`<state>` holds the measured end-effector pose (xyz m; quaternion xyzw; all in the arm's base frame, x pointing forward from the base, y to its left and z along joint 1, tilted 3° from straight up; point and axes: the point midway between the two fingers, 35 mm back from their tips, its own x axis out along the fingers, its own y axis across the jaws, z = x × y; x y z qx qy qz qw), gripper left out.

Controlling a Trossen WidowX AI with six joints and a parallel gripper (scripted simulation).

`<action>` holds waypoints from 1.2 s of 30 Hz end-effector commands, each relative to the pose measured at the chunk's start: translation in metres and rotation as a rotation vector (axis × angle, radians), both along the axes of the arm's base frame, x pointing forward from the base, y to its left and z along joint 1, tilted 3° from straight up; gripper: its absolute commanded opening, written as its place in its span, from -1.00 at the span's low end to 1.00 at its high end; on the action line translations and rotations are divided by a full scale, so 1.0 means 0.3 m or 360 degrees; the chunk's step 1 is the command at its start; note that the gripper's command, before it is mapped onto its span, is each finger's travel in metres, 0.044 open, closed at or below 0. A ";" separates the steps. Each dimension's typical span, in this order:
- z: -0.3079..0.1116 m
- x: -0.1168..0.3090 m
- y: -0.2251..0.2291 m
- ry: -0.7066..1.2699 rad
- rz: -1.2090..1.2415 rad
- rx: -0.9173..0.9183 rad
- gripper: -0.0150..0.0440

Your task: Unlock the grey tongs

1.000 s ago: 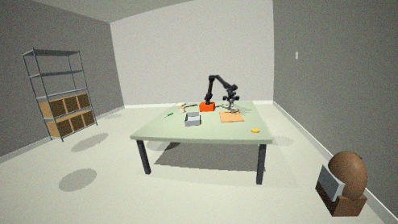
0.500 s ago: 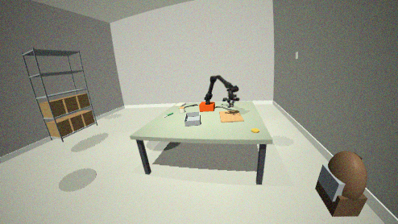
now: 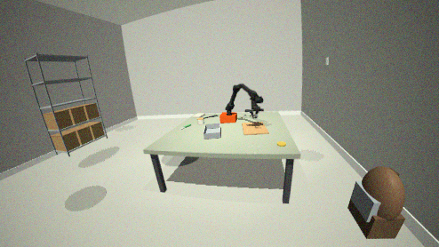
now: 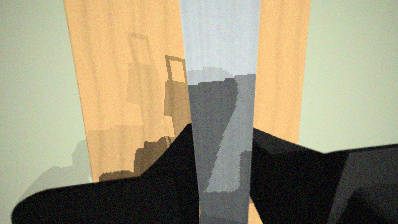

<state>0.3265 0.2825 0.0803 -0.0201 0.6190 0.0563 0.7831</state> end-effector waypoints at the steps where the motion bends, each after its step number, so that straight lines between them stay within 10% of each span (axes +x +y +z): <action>1: 0.000 -0.002 -0.006 0.0120 -0.0034 0.0015 -1.00; 36: -0.100 -0.012 -0.012 0.0338 -0.0090 0.0032 -1.00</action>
